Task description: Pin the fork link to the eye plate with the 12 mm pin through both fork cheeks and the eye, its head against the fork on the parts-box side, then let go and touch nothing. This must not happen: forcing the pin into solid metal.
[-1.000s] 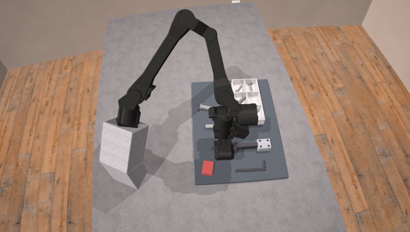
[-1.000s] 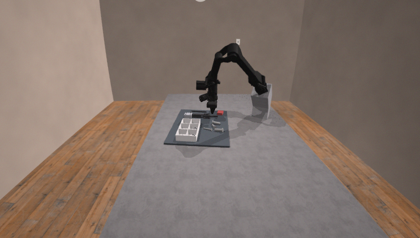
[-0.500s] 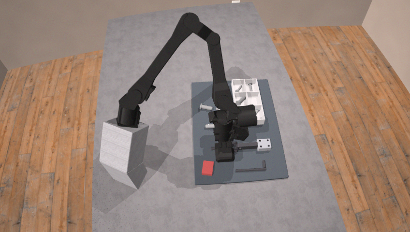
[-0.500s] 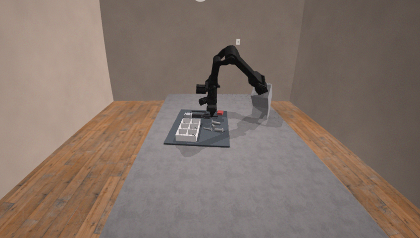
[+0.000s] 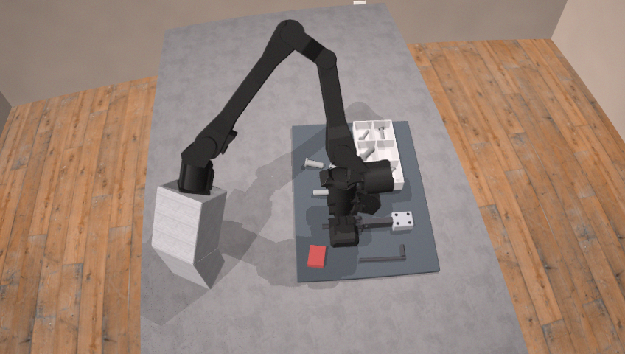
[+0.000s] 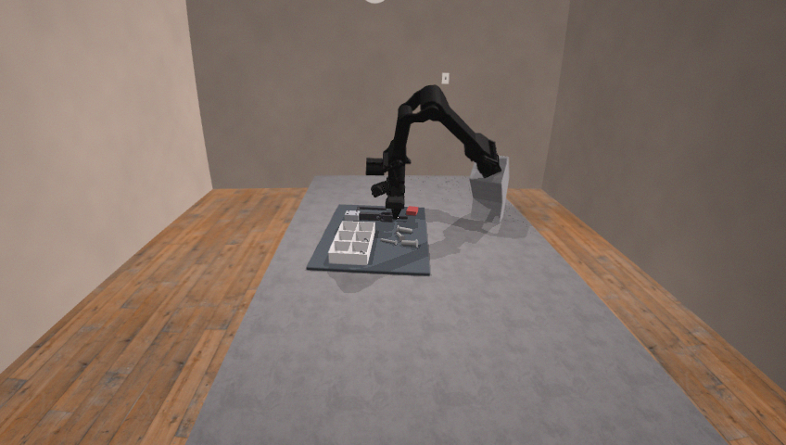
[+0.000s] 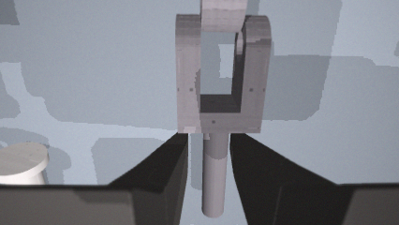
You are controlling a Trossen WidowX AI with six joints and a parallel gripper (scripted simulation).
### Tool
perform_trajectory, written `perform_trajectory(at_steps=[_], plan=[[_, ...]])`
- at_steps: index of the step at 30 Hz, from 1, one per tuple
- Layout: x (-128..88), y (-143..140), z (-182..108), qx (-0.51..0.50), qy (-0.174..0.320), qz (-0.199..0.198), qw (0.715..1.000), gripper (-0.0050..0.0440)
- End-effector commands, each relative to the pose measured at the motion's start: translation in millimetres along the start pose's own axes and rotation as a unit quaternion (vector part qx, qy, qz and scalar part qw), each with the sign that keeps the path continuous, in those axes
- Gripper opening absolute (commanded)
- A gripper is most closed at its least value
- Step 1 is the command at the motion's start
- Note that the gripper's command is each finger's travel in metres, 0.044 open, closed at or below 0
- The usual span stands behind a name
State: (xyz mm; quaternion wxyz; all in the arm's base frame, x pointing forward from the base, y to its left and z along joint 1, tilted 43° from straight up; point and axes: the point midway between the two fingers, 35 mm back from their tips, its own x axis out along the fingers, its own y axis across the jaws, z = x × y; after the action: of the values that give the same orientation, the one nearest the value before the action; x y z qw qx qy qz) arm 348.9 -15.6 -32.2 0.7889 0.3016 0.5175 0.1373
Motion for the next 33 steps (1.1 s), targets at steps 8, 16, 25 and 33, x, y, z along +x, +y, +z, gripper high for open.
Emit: perform_trajectory(at_steps=[8,16,25,33], plan=[[1.5,-1.3,3.6,0.003,0.002,-0.001,1.0,0.01],[2.0,-1.6,5.7,0.003,0.002,-0.001,1.0,0.01],[2.7,-1.9,9.1,0.003,0.002,-0.001,1.0,0.01],[3.2,-2.2,11.2,0.003,0.002,-0.001,1.0,0.01]])
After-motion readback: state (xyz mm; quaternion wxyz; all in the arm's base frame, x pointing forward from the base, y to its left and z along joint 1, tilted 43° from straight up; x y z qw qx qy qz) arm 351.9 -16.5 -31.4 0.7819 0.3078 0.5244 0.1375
